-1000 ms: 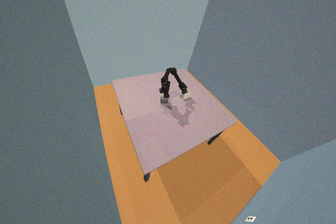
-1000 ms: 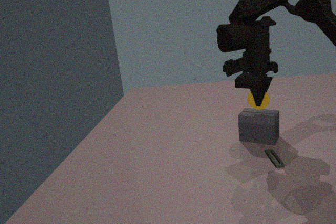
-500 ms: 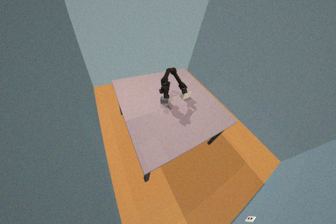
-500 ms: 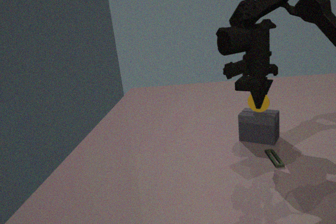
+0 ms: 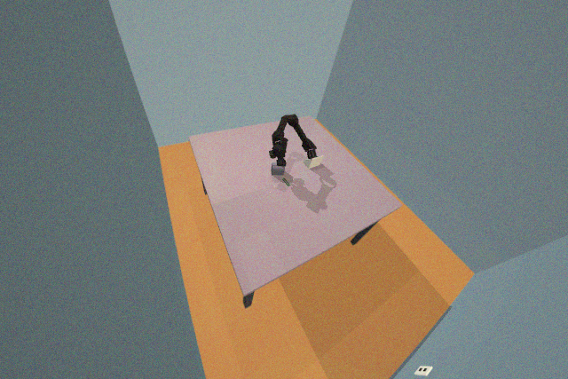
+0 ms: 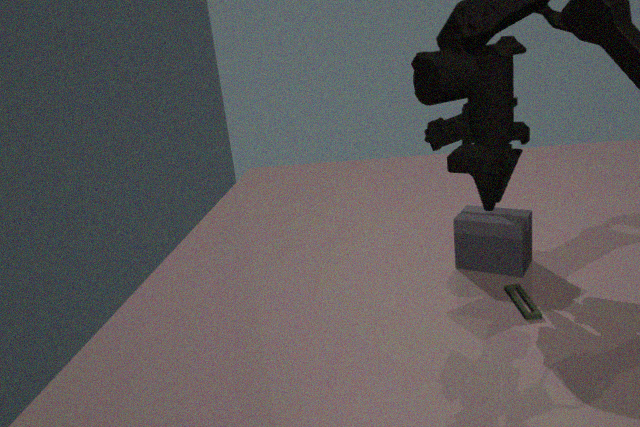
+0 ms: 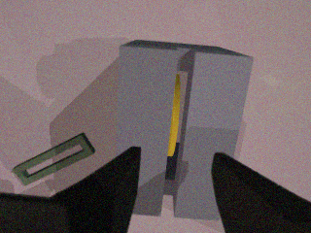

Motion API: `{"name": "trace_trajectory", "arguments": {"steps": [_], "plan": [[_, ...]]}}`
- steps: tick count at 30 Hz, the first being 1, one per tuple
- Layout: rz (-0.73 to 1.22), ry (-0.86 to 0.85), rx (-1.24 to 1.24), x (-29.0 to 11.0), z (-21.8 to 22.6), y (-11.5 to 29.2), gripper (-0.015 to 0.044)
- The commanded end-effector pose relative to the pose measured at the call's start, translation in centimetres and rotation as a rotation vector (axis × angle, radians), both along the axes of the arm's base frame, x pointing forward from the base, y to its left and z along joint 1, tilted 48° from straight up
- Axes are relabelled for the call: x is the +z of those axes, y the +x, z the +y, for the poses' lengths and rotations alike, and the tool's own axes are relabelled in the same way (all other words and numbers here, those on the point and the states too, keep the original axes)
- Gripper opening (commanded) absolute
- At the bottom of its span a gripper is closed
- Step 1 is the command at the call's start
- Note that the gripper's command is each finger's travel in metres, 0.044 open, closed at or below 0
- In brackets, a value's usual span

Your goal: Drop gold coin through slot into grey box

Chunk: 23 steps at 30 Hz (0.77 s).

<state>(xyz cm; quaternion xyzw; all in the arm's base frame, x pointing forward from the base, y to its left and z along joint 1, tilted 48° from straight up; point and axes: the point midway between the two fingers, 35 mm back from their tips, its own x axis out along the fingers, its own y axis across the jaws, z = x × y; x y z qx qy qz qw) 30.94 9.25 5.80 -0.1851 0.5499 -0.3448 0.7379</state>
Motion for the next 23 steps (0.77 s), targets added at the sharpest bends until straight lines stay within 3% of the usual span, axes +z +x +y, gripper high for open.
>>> {"name": "trace_trajectory", "arguments": {"steps": [1, 10, 23], "plan": [[0.0, 0.0, -0.001, 0.2, 0.2, -0.1, 0.0213], [0.001, -0.002, 0.002, 3.2, 3.2, -0.8, 0.044], [0.001, -0.005, 0.003, 4.3, 4.3, -1.3, 0.044]]}}
